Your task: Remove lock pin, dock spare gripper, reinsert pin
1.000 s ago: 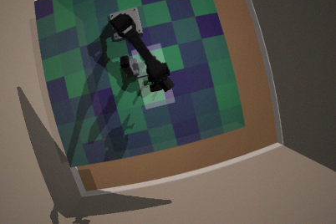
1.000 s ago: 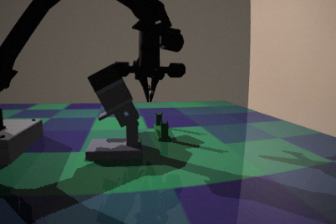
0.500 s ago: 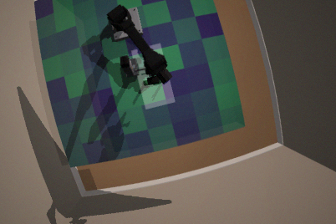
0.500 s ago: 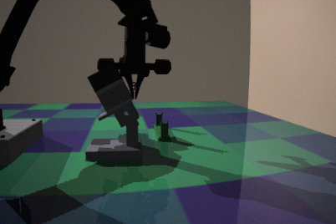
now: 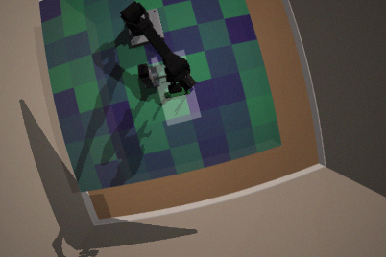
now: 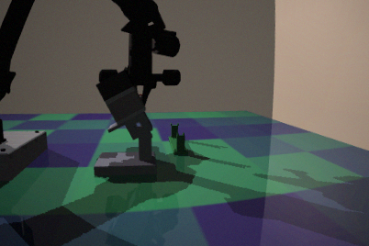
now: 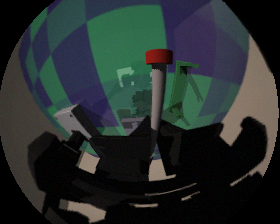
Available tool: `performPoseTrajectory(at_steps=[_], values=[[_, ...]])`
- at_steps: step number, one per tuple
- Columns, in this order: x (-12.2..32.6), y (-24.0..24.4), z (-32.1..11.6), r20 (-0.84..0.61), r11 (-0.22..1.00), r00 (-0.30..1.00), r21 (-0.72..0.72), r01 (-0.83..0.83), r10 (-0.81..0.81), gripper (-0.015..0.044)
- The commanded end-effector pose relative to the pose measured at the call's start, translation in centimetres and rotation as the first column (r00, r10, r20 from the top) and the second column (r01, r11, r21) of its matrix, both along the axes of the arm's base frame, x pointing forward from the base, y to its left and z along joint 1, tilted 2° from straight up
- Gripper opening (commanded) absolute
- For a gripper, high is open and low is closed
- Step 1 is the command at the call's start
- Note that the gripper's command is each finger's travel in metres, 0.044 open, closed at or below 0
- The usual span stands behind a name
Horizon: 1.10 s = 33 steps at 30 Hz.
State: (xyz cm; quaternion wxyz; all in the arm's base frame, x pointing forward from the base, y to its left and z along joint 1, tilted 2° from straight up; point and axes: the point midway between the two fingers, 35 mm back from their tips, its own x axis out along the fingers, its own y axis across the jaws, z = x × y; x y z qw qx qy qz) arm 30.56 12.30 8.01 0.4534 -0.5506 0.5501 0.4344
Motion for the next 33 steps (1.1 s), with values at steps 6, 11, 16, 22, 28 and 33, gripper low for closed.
performPoseTrajectory(at_steps=[6, 11, 16, 22, 28, 33], values=[[-0.4, 0.0, -3.6, -0.013, 1.000, 1.000, -0.001, 0.003, -0.003, 0.0000], [-0.4, -0.1, -3.8, -0.010, 1.000, 1.000, 0.000, 0.004, -0.004, 0.0000], [-0.3, -0.5, -3.4, -0.011, 1.000, 1.000, 0.001, 0.004, -0.004, 0.0000], [-0.2, -0.9, -3.6, -0.008, 1.000, 1.000, 0.000, 0.004, -0.004, 0.0000], [-0.3, -1.3, -3.6, -0.008, 1.000, 1.000, 0.000, 0.005, -0.005, 0.0000], [-0.3, -1.7, -3.6, -0.007, 1.000, 1.000, 0.000, 0.004, -0.004, 0.0000]])
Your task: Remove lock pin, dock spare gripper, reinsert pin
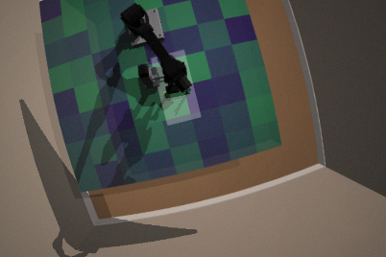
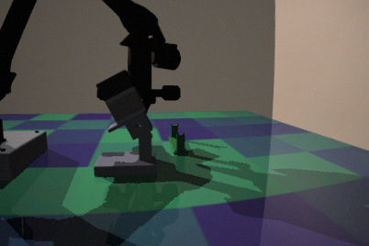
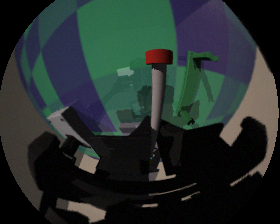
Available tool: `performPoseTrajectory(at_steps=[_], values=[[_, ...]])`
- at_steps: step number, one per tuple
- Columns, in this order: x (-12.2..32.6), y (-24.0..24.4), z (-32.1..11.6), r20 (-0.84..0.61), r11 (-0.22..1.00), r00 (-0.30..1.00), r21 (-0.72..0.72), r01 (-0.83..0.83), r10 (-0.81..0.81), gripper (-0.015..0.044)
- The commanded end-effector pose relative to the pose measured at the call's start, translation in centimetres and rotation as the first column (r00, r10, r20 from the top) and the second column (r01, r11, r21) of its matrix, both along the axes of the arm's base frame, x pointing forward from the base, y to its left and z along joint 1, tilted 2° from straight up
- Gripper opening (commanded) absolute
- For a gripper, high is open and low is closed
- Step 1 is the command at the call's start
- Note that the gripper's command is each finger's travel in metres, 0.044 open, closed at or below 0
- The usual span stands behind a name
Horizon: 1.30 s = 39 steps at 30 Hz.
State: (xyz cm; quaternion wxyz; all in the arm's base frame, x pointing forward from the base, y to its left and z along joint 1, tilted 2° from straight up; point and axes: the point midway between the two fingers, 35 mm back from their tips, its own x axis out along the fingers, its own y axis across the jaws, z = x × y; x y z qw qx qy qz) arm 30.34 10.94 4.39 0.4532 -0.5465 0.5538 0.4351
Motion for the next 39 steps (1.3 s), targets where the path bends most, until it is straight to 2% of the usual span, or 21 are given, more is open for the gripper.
performPoseTrajectory(at_steps=[1, 39], values=[[-0.1, -0.3, 0.0, 0.001, 1.000, 1.000, -0.001, -0.003, 0.003, 0.0000], [0.0, -2.6, -0.1, -0.003, 1.000, 1.000, 0.000, -0.004, 0.004, 0.0000]])
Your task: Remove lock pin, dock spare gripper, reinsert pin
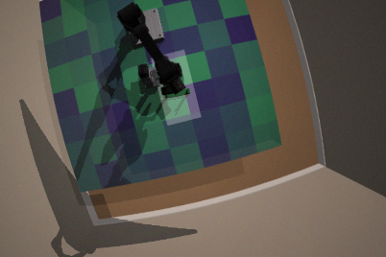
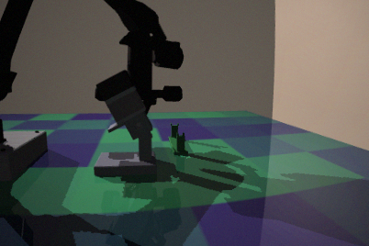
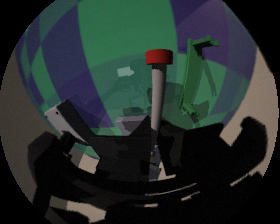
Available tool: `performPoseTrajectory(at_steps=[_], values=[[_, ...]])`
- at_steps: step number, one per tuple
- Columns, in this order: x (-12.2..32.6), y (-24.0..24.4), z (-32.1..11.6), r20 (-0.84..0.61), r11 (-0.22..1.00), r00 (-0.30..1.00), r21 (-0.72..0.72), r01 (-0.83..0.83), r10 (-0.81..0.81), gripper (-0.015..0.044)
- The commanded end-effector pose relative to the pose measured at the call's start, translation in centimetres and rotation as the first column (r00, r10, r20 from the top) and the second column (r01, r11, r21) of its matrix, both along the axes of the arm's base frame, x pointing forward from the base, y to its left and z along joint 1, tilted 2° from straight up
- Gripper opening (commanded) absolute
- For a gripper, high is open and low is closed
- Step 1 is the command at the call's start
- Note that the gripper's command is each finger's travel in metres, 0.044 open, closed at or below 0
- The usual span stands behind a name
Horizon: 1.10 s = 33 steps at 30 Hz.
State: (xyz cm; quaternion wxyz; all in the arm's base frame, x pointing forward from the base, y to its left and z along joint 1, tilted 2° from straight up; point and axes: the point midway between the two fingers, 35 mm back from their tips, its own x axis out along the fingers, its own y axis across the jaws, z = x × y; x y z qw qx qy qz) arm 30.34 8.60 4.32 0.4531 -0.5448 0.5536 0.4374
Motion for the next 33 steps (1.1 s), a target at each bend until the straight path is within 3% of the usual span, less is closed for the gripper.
performPoseTrajectory(at_steps=[1, 33], values=[[0.0, -0.4, 0.0, 0.001, 1.000, 1.000, -0.004, -0.004, 0.004, 0.0000], [-0.1, -2.3, -0.1, -0.005, 1.000, 1.000, -0.003, -0.004, 0.004, 0.0000]])
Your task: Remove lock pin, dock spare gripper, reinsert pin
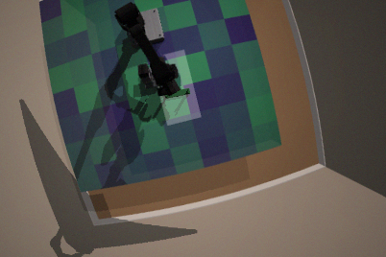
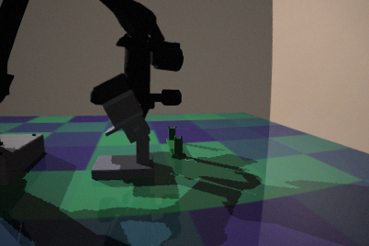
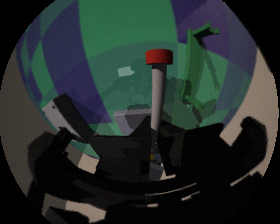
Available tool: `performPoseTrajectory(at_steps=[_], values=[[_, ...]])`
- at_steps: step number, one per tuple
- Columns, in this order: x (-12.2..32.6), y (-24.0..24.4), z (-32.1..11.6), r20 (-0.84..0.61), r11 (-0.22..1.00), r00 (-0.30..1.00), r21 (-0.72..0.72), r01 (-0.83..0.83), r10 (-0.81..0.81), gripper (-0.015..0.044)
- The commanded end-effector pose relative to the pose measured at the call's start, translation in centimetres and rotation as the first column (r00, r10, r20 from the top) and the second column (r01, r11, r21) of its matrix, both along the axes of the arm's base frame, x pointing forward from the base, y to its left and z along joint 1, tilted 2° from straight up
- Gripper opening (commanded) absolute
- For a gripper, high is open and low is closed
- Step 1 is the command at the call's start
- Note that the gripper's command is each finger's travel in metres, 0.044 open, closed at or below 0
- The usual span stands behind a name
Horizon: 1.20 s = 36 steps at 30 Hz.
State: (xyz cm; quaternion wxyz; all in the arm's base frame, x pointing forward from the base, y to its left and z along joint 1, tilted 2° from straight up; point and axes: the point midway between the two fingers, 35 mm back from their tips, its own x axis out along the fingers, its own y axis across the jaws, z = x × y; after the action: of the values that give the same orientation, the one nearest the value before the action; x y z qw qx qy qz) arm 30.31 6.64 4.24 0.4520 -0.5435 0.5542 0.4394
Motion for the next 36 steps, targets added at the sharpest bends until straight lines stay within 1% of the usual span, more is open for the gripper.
performPoseTrajectory(at_steps=[1, 15, 22, 23, 28, 36], values=[[0.0, -0.3, 0.0, 0.000, 1.000, 1.000, -0.004, -0.003, 0.003, 0.0000], [-0.1, -1.0, 0.0, -0.001, 1.000, 1.000, -0.004, -0.004, 0.004, 0.0000], [0.0, -0.9, 0.0, -0.002, 1.000, 1.000, 0.000, 0.001, -0.001, 0.0184], [0.0, -0.9, 0.0, -0.002, 1.000, 1.000, 0.000, 0.001, -0.001, 0.0200], [0.0, -0.8, 0.0, -0.002, 1.000, 1.000, 0.000, 0.001, -0.001, 0.0200], [-0.3, 0.2, 1.4, -0.014, 1.000, 1.000, -0.003, -0.002, 0.002, 0.0200]])
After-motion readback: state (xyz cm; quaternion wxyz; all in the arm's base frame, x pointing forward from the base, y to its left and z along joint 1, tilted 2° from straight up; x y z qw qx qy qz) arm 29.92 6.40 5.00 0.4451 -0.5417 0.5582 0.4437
